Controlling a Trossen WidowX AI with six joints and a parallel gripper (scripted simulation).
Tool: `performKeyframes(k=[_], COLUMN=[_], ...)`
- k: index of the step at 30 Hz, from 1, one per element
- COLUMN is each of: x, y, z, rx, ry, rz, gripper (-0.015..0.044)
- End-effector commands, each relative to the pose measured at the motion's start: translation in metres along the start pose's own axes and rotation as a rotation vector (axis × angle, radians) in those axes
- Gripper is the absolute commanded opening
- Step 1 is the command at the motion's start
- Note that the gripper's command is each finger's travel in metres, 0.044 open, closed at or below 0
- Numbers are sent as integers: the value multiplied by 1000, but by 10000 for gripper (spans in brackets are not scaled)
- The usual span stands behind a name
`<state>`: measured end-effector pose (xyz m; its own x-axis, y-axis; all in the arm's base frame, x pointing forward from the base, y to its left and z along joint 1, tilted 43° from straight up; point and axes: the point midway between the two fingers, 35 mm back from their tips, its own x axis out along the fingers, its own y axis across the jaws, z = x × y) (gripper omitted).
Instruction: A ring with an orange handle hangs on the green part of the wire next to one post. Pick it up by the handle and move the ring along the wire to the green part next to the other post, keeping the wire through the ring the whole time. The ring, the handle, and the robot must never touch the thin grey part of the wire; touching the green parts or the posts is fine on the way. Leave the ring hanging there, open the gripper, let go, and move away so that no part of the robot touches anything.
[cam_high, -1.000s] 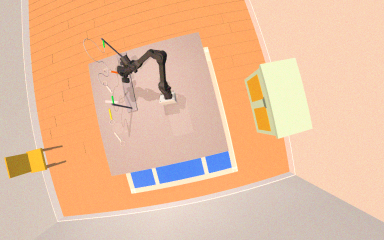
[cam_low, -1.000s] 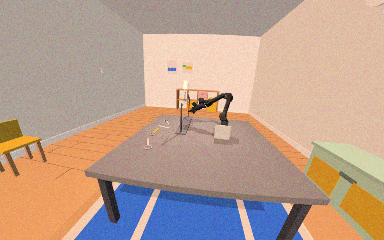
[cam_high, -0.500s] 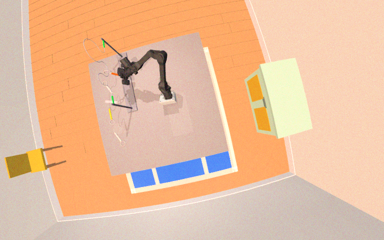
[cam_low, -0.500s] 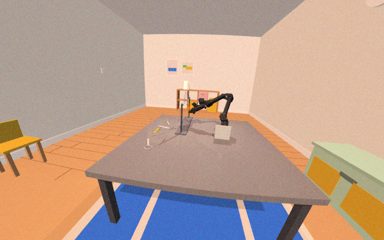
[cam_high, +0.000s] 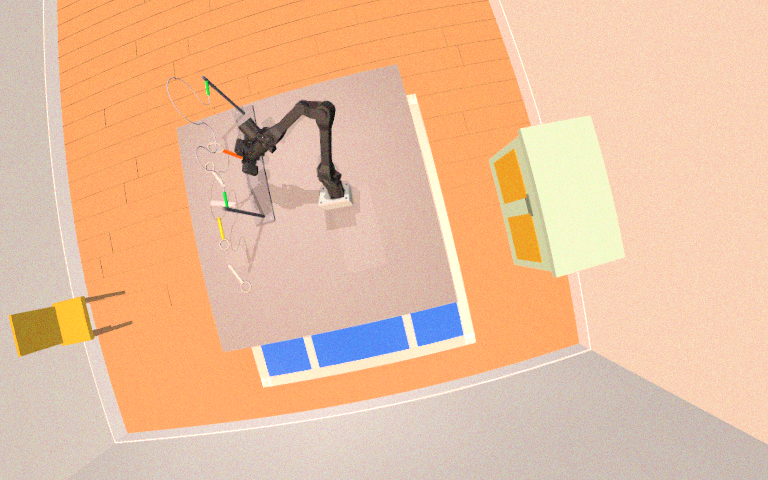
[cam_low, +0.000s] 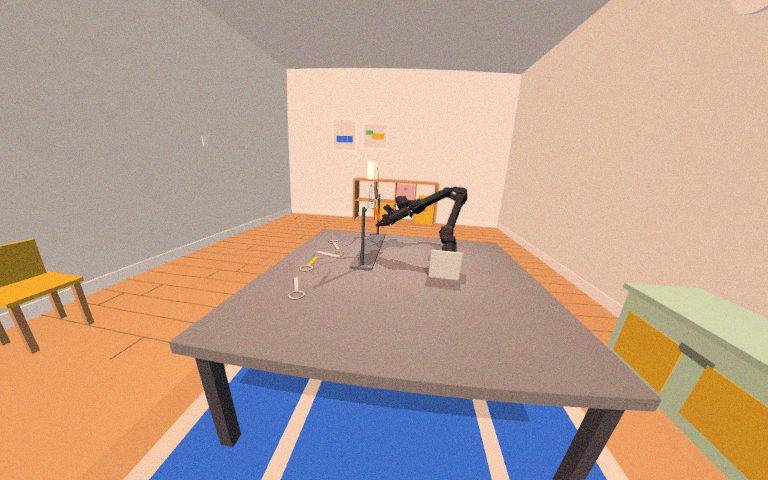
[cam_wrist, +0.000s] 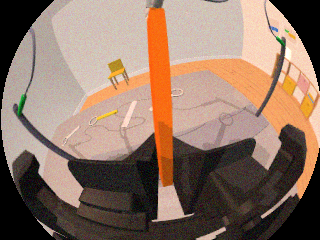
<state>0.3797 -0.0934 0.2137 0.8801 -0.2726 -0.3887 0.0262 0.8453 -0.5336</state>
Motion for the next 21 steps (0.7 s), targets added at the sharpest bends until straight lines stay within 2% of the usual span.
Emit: performKeyframes(k=[1, 21], x=[-2, -21], y=[14, 80], z=[-2, 17], rx=[71, 486], ry=[15, 67], rz=[43, 279], gripper=[-150, -150])
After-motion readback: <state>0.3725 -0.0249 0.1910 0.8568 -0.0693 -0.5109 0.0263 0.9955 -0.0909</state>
